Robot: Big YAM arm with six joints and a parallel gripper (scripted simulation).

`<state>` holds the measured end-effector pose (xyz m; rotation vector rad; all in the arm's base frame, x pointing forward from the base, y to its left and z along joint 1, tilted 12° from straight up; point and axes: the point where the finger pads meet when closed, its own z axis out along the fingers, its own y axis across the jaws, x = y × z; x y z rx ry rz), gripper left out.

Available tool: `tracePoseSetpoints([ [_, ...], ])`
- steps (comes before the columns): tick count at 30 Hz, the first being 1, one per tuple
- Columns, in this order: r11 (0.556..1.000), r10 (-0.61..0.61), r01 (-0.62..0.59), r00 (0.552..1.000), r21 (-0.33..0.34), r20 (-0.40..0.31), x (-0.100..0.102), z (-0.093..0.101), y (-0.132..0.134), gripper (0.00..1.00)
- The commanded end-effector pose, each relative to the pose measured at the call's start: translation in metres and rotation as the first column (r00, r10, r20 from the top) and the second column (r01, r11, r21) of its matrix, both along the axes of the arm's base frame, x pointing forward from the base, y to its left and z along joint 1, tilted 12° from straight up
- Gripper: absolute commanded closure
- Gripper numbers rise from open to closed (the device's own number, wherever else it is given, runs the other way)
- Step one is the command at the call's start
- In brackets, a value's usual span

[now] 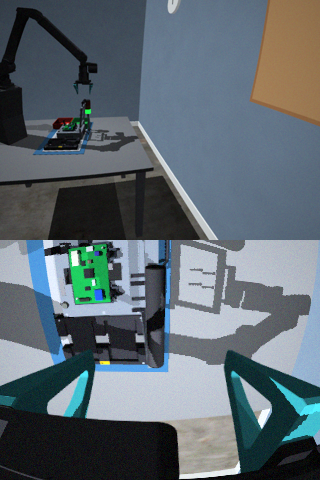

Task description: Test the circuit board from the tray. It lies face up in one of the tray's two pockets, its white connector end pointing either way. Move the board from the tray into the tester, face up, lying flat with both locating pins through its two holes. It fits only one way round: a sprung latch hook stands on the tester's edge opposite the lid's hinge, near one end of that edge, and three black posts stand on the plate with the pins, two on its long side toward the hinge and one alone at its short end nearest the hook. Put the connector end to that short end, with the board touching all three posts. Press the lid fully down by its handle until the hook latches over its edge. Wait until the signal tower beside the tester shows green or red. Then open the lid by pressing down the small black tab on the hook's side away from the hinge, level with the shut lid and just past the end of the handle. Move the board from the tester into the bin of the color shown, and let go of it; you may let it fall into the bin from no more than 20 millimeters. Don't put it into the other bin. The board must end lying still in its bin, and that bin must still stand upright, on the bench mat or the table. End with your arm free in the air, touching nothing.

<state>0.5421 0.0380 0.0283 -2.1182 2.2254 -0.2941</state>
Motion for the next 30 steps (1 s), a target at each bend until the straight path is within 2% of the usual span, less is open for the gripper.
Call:
tracePoseSetpoints([
  [1,1.000,0.006,-0.006,0.998,0.008,0.061,0.018,0.024,0.009,0.08],
  [12,1.000,0.006,-0.006,0.998,0.008,0.061,0.018,0.024,0.009,0.08],
  [15,1.000,0.006,-0.006,0.998,0.008,0.055,0.006,0.021,0.008,0.08],
  [20,1.000,0.007,-0.007,0.998,0.008,0.054,0.001,0.020,0.010,0.08],
  [25,1.000,0.004,-0.004,0.999,0.008,0.054,-0.017,0.015,0.011,0.08],
  [30,1.000,0.004,-0.004,0.999,0.008,0.052,-0.047,0.008,0.011,0.08],
])
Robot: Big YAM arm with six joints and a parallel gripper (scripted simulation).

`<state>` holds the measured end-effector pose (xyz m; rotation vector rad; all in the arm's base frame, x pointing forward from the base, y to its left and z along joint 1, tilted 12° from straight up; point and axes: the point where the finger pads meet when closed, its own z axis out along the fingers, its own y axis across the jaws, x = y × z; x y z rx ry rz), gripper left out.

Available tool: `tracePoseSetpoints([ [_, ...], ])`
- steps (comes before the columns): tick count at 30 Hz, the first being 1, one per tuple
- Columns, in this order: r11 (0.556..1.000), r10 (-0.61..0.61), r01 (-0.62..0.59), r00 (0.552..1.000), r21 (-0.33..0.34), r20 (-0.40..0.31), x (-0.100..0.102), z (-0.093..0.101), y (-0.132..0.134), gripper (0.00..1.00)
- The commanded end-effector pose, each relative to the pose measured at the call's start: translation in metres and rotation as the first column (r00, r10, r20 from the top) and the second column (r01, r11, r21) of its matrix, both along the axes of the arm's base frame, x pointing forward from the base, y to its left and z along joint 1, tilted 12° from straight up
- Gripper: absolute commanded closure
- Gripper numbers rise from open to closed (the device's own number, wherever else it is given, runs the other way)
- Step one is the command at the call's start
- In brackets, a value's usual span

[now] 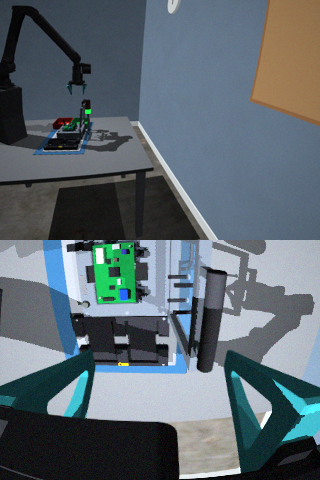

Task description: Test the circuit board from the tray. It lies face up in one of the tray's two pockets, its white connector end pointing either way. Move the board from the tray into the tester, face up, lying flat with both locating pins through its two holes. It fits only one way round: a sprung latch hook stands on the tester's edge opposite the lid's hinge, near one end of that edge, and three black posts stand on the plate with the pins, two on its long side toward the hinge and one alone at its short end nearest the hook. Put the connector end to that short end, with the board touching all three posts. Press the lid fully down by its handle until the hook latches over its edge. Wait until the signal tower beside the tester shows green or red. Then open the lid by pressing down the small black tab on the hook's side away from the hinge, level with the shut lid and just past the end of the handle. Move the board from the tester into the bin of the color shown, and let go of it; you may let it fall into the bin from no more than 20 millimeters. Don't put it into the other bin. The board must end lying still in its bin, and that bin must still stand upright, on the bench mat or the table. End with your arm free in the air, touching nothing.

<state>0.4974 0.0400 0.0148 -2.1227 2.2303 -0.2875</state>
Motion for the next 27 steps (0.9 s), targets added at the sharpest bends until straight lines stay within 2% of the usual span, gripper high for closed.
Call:
tracePoseSetpoints([
  [1,1.000,0.004,-0.005,0.998,0.009,0.059,-0.009,0.020,0.010,0.08],
  [5,1.000,0.004,-0.005,0.998,0.009,0.057,-0.035,0.013,0.010,0.08],
  [7,1.000,0.004,-0.005,0.998,0.009,0.057,-0.035,0.013,0.010,0.08],
  [11,1.000,0.004,-0.005,0.998,0.009,0.056,-0.057,0.008,0.011,0.08],
  [15,1.000,0.004,-0.005,0.998,0.010,0.055,-0.070,0.005,0.012,0.08],
  [18,1.000,-0.002,0.001,0.999,0.010,0.055,-0.074,0.004,0.009,0.08],
  [19,1.000,-0.003,0.002,0.997,0.013,0.073,-0.064,0.012,0.010,0.08],
  [21,1.000,0.000,-0.001,0.997,0.014,0.080,-0.061,0.014,0.010,0.08],
  [24,1.000,0.001,-0.002,0.998,0.011,0.068,-0.066,0.011,0.010,0.08],
  [27,1.000,0.001,-0.001,0.999,0.008,0.050,-0.068,0.000,0.009,0.08],
])
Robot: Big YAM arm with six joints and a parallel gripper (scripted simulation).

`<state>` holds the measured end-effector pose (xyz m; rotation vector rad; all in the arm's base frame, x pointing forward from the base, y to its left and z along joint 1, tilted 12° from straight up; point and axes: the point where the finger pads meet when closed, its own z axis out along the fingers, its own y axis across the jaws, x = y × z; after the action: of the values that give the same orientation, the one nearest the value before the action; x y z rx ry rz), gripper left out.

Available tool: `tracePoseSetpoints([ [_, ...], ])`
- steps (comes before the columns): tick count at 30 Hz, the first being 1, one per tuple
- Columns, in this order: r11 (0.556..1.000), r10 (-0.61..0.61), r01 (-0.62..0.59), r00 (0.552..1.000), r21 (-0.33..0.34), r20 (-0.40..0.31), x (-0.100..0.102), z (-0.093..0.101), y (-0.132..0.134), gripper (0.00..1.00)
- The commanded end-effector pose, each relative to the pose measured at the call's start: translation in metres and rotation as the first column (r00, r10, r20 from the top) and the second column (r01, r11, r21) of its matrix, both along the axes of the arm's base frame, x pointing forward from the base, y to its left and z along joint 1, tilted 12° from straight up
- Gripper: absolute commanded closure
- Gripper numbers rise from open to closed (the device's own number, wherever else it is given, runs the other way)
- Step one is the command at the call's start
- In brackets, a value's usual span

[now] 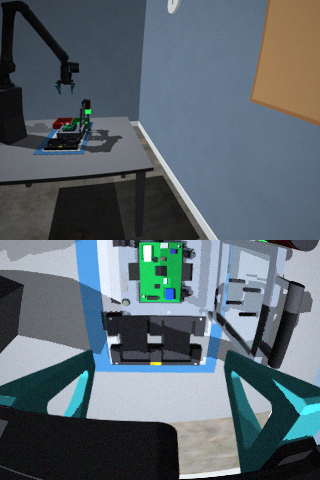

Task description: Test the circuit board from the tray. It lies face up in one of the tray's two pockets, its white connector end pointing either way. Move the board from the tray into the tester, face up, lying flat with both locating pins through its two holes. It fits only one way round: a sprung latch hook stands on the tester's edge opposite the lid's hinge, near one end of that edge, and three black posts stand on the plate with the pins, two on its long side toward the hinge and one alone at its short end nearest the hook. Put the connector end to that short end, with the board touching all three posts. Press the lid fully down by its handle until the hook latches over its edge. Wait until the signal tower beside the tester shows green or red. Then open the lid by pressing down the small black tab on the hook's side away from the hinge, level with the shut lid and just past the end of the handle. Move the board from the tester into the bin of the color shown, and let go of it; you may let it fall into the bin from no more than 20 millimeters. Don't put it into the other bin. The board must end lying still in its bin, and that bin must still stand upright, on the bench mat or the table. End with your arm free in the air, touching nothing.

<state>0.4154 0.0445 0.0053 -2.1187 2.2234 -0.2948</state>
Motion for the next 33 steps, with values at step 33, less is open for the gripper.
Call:
tracePoseSetpoints([
  [33,1.000,0.003,-0.003,1.000,0.004,0.029,0.041,-0.144,-0.016,0.08],
])
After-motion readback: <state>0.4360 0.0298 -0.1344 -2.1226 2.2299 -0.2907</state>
